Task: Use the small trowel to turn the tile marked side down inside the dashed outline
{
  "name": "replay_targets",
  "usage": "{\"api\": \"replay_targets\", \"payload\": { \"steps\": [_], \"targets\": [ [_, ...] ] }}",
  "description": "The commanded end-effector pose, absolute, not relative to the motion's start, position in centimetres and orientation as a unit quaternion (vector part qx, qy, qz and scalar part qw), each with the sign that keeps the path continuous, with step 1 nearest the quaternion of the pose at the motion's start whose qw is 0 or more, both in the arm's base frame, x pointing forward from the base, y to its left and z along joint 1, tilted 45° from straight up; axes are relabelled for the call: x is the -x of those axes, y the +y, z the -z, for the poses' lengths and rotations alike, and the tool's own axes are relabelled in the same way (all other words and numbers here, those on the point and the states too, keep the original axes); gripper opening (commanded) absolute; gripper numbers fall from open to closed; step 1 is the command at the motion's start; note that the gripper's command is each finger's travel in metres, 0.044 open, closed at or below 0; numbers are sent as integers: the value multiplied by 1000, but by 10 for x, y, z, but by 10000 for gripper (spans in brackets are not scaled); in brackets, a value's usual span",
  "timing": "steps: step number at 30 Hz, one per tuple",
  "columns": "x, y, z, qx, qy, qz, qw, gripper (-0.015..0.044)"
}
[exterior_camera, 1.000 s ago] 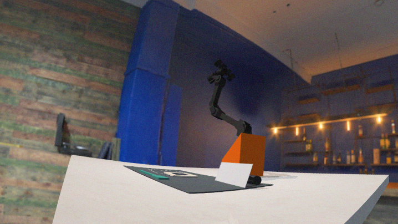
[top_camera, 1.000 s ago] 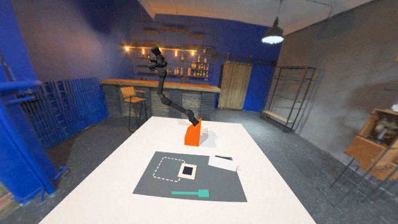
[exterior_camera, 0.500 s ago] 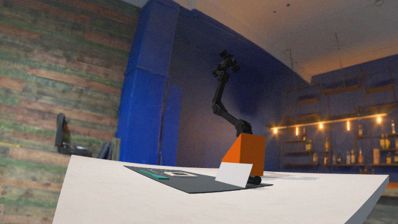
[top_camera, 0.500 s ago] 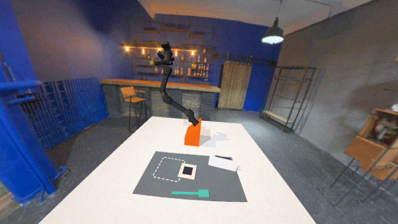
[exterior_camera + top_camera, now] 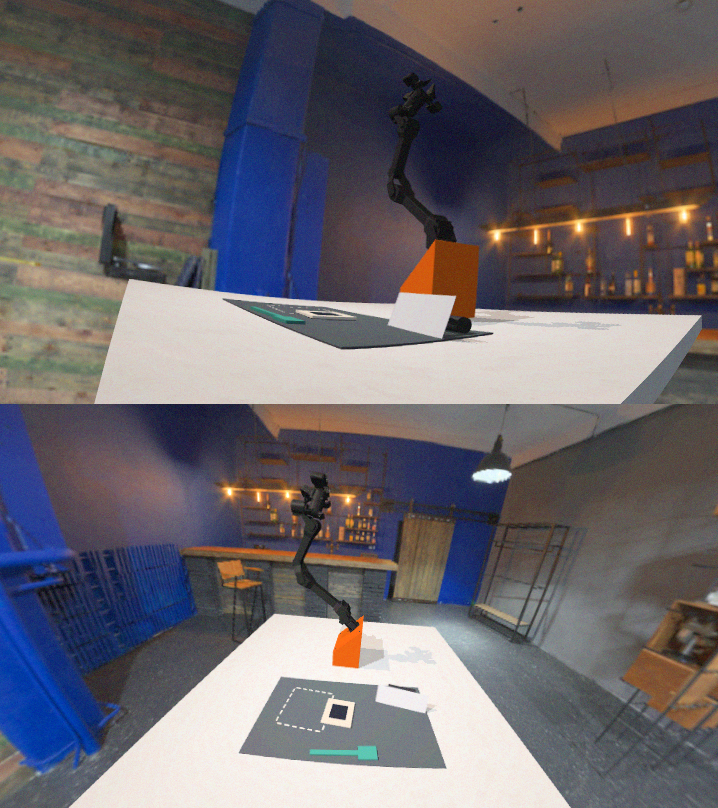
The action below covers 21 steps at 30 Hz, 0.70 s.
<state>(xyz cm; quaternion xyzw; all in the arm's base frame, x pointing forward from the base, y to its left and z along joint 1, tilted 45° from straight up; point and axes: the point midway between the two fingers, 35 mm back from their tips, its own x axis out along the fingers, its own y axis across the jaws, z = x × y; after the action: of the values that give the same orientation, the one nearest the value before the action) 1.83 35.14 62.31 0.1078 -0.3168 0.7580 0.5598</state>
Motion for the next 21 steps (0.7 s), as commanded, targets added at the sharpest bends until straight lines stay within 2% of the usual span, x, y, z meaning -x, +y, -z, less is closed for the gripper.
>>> {"api": "replay_targets", "payload": {
  "steps": [1, 6, 21],
  "targets": [
    [-33, 357, -619, -104, -309, -750, 575, 100],
    [-56, 372, -605, -97, -282, -741, 602, 100],
    [-169, 430, -490, -69, -77, -688, 718, 100]
  ]
}}
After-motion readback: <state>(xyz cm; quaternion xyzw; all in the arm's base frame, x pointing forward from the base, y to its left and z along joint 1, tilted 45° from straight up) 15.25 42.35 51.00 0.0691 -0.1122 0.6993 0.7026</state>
